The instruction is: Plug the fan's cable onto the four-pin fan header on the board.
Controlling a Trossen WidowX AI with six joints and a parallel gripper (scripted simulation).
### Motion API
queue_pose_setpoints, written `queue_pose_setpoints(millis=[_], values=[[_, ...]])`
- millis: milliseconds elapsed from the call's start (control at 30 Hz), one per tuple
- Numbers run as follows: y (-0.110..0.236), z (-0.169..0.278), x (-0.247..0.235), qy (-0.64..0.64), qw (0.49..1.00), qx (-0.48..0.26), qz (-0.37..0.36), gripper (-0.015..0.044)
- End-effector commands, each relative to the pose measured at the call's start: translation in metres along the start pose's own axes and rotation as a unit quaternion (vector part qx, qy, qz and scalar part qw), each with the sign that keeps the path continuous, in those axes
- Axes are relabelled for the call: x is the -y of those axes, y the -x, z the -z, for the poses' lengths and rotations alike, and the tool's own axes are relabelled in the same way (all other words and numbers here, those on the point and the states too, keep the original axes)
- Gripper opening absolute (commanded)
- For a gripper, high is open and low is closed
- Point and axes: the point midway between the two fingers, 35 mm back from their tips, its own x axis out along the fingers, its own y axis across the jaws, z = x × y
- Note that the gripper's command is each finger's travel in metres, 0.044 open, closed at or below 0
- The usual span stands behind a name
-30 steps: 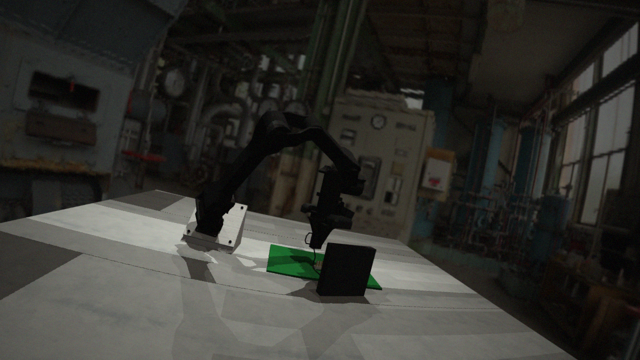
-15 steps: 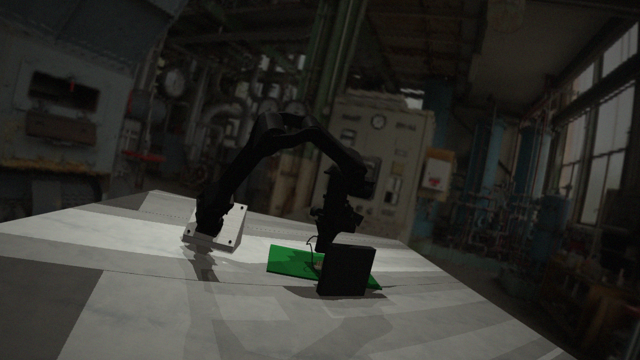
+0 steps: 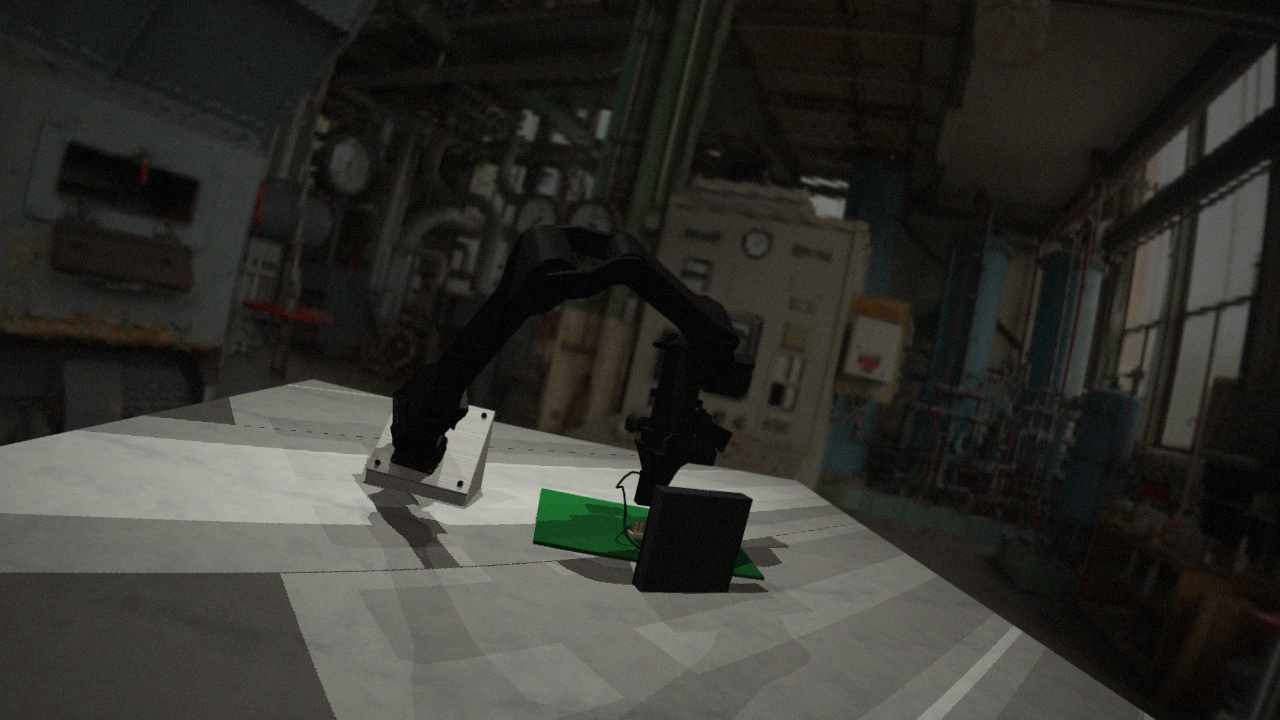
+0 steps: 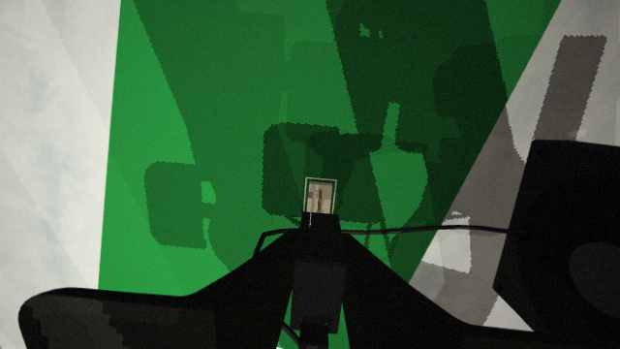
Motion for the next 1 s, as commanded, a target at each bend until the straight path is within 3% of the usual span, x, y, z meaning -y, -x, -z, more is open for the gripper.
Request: queue_pose_setpoints(millis=[0,167,967], values=[[0.0,-0.001,0.001,-0.003,1.0,0.001,0.003,0.0],[-0.022,-0.001,0.002,-0.003,1.0,0.001,0.003,0.0],[-0.023,-0.001,0.001,0.002,1.0,0.001,0.003,0.0]])
